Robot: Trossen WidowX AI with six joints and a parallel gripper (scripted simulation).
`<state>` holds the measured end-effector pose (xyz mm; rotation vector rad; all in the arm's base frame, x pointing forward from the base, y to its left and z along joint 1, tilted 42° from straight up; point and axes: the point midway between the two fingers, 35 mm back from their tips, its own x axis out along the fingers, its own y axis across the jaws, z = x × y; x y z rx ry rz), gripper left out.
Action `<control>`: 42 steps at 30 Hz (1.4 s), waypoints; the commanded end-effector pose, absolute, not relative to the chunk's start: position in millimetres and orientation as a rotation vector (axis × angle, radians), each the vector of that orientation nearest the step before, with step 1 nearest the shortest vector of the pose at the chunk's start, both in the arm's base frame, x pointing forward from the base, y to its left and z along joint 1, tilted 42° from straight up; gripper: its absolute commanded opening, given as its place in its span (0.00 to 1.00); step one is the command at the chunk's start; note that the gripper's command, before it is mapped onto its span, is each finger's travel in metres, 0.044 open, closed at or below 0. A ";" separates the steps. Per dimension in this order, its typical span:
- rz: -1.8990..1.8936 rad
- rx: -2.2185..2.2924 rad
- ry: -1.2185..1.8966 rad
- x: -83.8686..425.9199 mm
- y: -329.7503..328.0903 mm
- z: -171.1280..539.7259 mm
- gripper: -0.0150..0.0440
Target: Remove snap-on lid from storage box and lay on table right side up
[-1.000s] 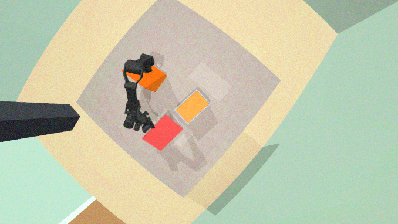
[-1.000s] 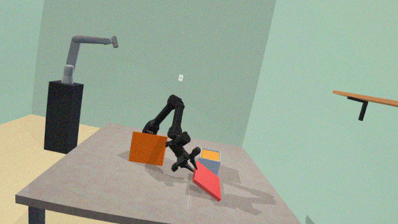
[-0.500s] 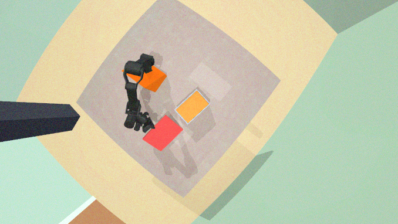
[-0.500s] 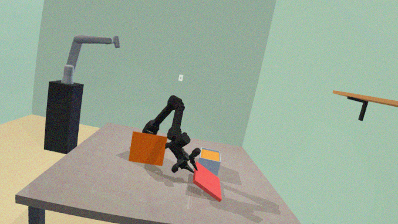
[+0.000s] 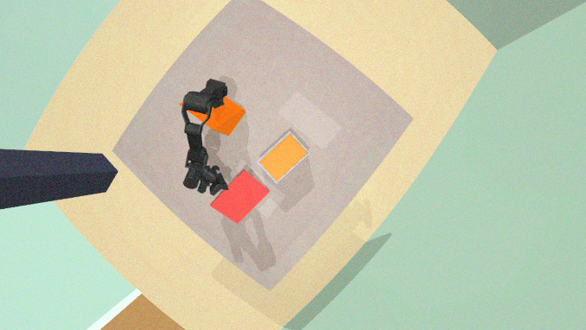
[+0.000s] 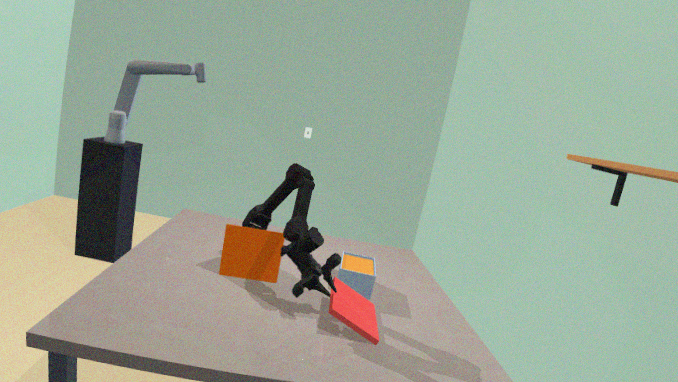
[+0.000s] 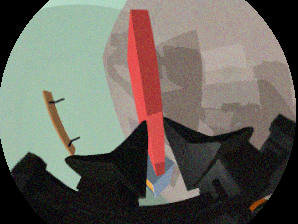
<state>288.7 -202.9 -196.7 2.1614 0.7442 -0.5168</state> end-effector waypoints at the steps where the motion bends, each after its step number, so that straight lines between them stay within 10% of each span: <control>1: -0.534 2.177 0.785 285.5 -186.9 -208.4 0.25; 19: -0.534 2.178 0.785 285.1 -181.9 -214.2 0.25; 29: -0.534 2.177 0.784 288.2 -195.0 -205.5 0.70; 42: -0.536 2.176 0.785 268.5 -191.5 -204.0 1.00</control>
